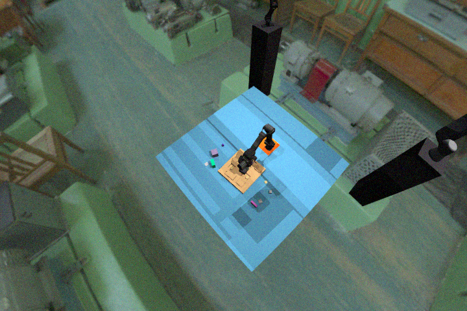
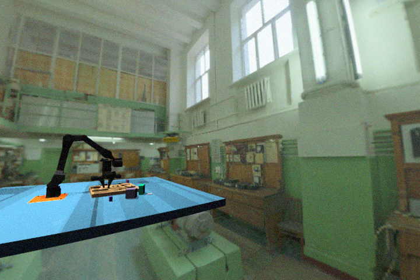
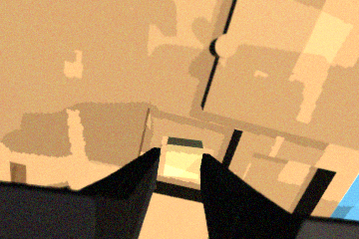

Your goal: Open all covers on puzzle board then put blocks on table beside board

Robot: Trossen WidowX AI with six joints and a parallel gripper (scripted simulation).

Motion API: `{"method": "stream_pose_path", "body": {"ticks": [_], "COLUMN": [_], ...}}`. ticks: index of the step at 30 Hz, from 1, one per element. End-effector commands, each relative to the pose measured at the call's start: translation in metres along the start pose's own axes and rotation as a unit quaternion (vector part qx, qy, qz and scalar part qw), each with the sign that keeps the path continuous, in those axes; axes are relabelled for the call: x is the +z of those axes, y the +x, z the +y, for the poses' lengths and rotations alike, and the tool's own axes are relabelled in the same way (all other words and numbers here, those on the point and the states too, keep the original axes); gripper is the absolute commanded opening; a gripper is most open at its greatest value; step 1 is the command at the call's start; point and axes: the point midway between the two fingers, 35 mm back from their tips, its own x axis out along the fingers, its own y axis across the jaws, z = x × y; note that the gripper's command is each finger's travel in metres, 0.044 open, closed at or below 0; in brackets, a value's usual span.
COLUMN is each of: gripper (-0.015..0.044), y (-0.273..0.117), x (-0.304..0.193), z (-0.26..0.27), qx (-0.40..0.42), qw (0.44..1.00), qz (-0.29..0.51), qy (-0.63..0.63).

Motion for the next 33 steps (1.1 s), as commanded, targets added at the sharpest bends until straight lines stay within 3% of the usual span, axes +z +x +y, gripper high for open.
{"method": "stream_pose_path", "body": {"ticks": [1, 33], "gripper": [0.0097, 0.008], "y": [0.0, -0.032], "x": [0.0, 0.001], "z": [0.0, 0.0], "qx": [0.0, -0.001], "qw": [1.0, 1.0], "qz": [0.0, -0.001], "qy": [0.0, -0.001]}}
